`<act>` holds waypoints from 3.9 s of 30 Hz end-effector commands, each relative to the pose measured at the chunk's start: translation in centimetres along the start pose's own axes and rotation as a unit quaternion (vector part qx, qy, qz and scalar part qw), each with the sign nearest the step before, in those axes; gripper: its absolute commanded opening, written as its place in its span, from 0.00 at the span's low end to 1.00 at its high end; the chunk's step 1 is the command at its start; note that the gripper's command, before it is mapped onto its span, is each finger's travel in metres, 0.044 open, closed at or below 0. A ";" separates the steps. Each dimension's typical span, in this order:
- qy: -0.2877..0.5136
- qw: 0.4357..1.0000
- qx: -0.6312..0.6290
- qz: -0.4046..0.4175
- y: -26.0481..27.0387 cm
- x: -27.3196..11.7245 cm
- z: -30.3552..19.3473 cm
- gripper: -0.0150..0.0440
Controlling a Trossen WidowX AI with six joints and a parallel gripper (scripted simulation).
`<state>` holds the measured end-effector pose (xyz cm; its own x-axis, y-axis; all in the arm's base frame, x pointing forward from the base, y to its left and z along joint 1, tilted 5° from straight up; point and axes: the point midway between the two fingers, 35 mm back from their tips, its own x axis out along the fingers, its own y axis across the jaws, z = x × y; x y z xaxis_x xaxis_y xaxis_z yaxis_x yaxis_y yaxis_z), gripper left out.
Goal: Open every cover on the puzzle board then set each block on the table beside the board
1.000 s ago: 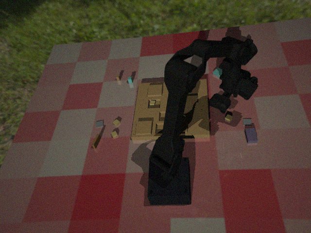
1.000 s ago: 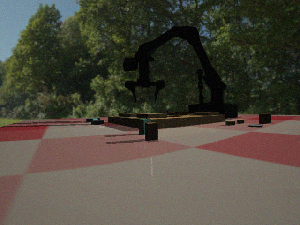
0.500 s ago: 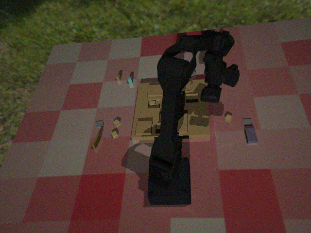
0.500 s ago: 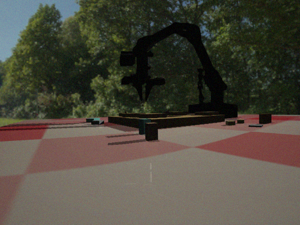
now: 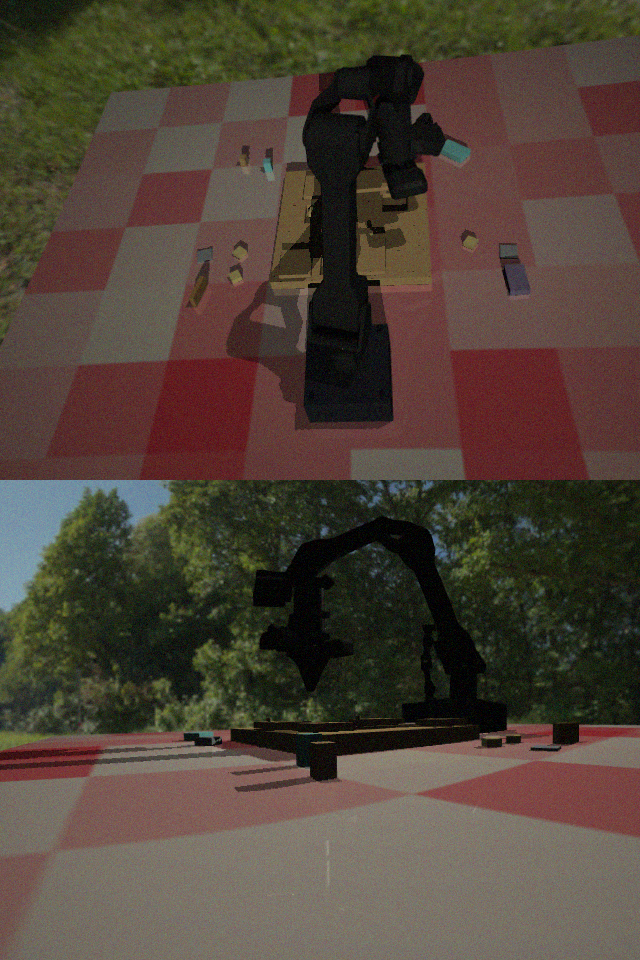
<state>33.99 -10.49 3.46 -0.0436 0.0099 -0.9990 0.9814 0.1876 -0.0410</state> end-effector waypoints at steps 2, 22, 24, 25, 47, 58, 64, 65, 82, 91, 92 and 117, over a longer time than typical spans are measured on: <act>0.002 1.000 -0.016 0.003 1.3 -0.1 -2.1 0.25; 0.011 0.987 0.161 0.004 5.1 -0.2 -13.4 0.25; 0.012 0.984 0.177 0.004 5.4 -0.2 -14.6 0.25; 0.012 0.983 0.185 0.003 5.5 -0.2 -15.2 0.25; 0.014 0.977 0.214 0.002 5.8 4.5 -17.1 0.25; 0.013 0.998 -0.062 0.006 5.8 5.2 -17.0 0.25; 0.011 0.938 -0.346 0.009 5.8 5.7 -17.0 0.25; 0.010 0.920 -0.391 0.010 5.8 5.7 -17.0 0.25; 0.008 0.842 -0.539 0.012 5.8 6.0 -17.0 0.25; 0.008 0.842 -0.539 0.011 5.3 6.2 -16.6 0.25; 0.008 0.842 -0.539 0.011 5.2 6.2 -16.6 0.25; 0.008 0.840 -0.543 0.011 4.4 6.4 -16.2 0.25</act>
<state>35.19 6.27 -2.72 -0.0330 0.0341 -0.9989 0.2384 0.9708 0.0253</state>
